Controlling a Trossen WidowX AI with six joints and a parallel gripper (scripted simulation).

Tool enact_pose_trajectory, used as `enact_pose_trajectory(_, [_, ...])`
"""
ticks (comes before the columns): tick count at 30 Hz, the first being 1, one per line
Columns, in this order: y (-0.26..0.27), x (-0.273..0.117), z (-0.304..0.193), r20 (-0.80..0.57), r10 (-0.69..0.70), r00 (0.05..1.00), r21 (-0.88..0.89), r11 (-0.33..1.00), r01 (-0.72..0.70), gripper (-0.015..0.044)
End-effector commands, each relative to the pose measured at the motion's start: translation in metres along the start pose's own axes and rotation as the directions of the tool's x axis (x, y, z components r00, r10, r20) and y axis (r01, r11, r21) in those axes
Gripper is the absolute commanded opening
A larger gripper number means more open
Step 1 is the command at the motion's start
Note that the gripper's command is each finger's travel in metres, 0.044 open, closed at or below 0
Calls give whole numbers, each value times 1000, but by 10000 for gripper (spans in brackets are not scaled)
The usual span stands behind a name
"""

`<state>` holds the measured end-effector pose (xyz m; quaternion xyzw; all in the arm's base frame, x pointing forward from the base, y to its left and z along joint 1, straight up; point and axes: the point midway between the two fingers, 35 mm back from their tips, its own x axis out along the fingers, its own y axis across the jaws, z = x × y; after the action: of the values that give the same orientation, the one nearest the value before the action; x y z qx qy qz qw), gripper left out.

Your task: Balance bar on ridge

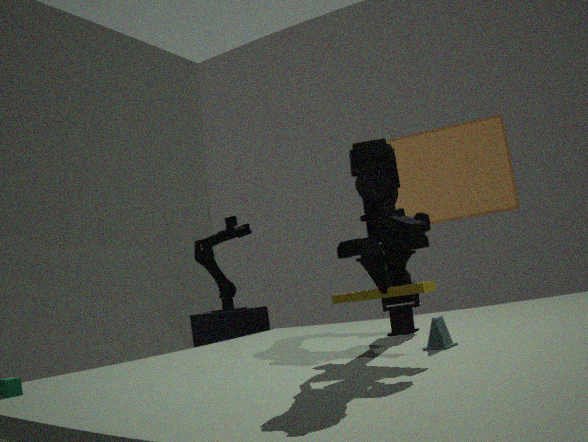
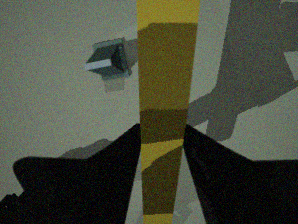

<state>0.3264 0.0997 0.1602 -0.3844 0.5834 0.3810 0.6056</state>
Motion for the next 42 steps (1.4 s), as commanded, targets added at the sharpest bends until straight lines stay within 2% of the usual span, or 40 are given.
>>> enact_pose_trajectory(1, [7,-1,11,-2,-2,1000,-21,1000,2,0])
enact_pose_trajectory(24, [69,-1,72,4,4,1000,-165,986,-3,0])
enact_pose_trajectory(42, [72,22,74,4,4,1000,-168,986,-3,0])
